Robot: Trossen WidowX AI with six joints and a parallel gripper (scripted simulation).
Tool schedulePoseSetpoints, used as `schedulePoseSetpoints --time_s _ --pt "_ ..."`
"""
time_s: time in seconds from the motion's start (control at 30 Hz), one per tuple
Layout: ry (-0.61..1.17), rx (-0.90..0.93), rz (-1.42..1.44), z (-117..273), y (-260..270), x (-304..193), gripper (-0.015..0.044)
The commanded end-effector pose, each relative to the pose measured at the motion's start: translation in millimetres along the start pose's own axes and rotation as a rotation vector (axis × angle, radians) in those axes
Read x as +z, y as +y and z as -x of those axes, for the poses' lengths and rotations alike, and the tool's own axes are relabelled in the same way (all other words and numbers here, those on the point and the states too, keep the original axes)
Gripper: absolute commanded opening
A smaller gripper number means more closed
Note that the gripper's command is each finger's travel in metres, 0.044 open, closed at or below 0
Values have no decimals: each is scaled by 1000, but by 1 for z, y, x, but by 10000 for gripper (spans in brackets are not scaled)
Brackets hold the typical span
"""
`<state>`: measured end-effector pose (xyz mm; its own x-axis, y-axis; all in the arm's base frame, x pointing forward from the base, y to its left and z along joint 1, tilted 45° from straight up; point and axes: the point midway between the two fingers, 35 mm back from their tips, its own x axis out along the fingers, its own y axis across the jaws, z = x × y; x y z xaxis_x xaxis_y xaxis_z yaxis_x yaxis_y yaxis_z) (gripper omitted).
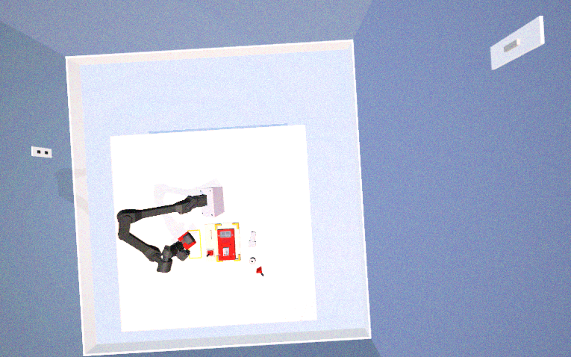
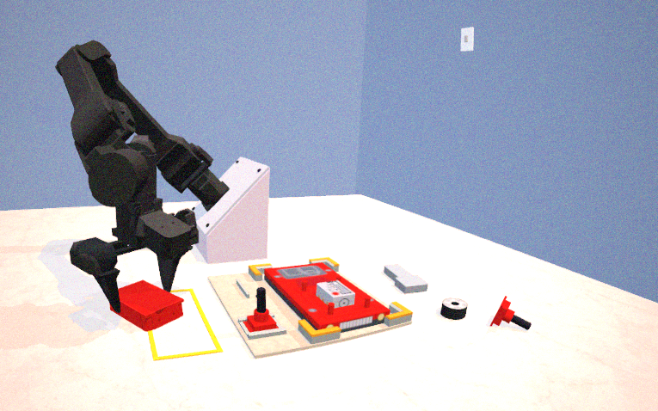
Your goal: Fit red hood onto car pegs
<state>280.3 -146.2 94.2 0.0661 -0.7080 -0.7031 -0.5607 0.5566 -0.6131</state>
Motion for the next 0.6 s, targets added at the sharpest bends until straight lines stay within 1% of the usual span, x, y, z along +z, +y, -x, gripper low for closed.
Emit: schedulePoseSetpoints --time_s 0.0,0.47,0.57 --pt "-1 4 5 -3 2 0 440" --pt "-1 4 6 -10 2 0 440" --pt "0 0 0 -7 0 0 361"
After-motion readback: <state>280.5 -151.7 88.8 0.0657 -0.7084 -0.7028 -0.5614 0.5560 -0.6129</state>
